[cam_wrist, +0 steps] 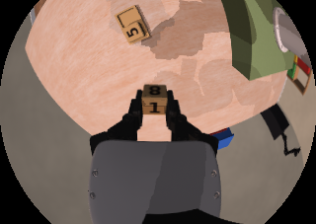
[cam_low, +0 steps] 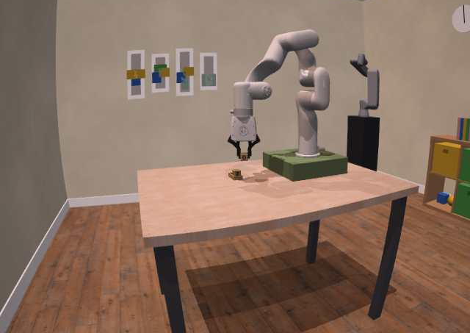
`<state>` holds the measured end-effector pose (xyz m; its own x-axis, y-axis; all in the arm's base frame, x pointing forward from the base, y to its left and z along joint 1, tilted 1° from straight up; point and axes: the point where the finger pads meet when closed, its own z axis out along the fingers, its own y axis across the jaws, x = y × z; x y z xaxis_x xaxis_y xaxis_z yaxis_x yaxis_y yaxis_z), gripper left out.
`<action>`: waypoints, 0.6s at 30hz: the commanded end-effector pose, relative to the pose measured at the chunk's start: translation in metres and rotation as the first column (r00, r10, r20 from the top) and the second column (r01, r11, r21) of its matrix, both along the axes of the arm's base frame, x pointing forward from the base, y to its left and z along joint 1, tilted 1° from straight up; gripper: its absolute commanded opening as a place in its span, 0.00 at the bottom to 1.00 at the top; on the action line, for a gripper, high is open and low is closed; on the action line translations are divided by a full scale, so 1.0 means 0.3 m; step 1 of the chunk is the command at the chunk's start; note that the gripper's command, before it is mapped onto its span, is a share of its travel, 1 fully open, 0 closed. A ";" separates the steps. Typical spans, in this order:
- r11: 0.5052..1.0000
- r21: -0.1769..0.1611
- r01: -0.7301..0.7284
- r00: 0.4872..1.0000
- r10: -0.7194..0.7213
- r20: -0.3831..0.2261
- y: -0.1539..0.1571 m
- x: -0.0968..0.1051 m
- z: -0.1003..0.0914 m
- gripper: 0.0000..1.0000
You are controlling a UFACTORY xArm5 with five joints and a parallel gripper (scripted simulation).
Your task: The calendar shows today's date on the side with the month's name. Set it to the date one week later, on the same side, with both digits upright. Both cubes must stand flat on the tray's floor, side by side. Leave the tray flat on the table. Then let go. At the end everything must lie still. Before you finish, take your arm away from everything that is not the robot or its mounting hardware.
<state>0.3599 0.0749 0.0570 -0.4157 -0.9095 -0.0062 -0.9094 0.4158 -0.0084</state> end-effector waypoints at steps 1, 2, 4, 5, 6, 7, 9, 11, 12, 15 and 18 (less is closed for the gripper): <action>0.989 0.003 0.146 0.989 -0.146 0.003 0.001 0.005 0.004 0.27; 0.978 0.003 0.208 0.978 -0.208 0.002 0.001 0.005 0.004 0.27; 0.962 0.004 0.272 0.962 -0.272 0.002 0.001 0.005 0.004 0.27; 0.956 0.004 0.292 0.956 -0.292 0.002 0.001 0.005 0.004 0.27; 0.942 0.005 0.336 0.942 -0.336 0.001 0.001 0.006 0.004 0.27; 0.933 0.005 0.360 0.933 -0.360 0.001 0.001 0.006 0.004 0.27; 0.933 0.005 0.360 0.933 -0.360 0.001 0.001 0.006 0.004 0.27; 0.879 0.007 0.477 0.879 -0.477 0.000 0.001 0.006 0.004 0.27; 0.876 0.007 0.483 0.876 -0.483 0.000 0.001 0.006 0.004 0.27; 0.822 0.008 0.570 0.822 -0.570 -0.001 0.001 0.007 0.004 0.27; 0.774 0.008 0.633 0.774 -0.633 -0.002 0.001 0.007 0.004 0.27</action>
<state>0.3607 0.0749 0.0572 -0.8417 -0.5399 -0.0097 -0.5399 0.8417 -0.0037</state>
